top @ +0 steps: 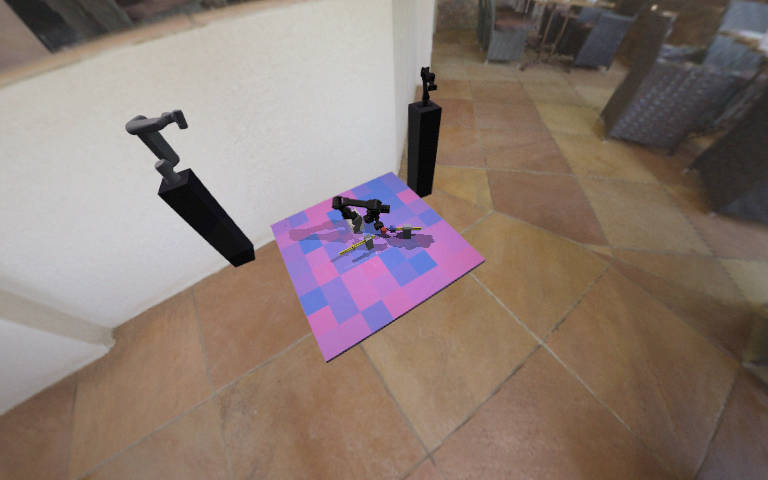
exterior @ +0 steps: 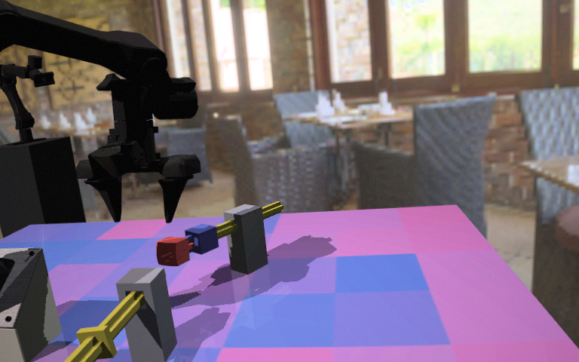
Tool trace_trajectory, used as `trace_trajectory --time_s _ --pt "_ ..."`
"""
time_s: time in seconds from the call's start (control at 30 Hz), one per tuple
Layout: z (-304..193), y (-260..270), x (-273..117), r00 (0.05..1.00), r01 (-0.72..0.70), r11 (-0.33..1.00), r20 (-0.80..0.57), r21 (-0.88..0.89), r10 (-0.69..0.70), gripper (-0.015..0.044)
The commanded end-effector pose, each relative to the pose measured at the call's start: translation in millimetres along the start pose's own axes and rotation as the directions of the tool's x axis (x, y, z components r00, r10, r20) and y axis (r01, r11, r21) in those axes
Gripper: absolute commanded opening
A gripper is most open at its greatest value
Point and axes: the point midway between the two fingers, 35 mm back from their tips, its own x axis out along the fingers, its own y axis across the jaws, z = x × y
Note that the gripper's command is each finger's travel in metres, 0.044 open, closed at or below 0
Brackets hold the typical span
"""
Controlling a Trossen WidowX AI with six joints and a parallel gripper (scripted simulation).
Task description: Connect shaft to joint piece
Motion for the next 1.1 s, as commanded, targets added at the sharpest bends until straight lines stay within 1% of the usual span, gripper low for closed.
trace_trajectory --time_s 0.0,0.23,0.73,0.9,1.07 --pt "0 0 2 1.000 -0.002 0.995 0.013 0.102 0.001 0.0440" --pt "-1 1 5 1.000 -0.002 0.994 0.013 0.107 0.001 0.0440" --pt "-8 2 79 1.000 -0.004 0.994 0.015 0.108 0.002 0.0440" --pt "-8 2 82 1.000 -0.004 0.994 0.016 0.109 0.002 0.0440" --pt "-25 4 79 1.000 -0.004 0.994 0.014 0.109 0.003 0.0440"
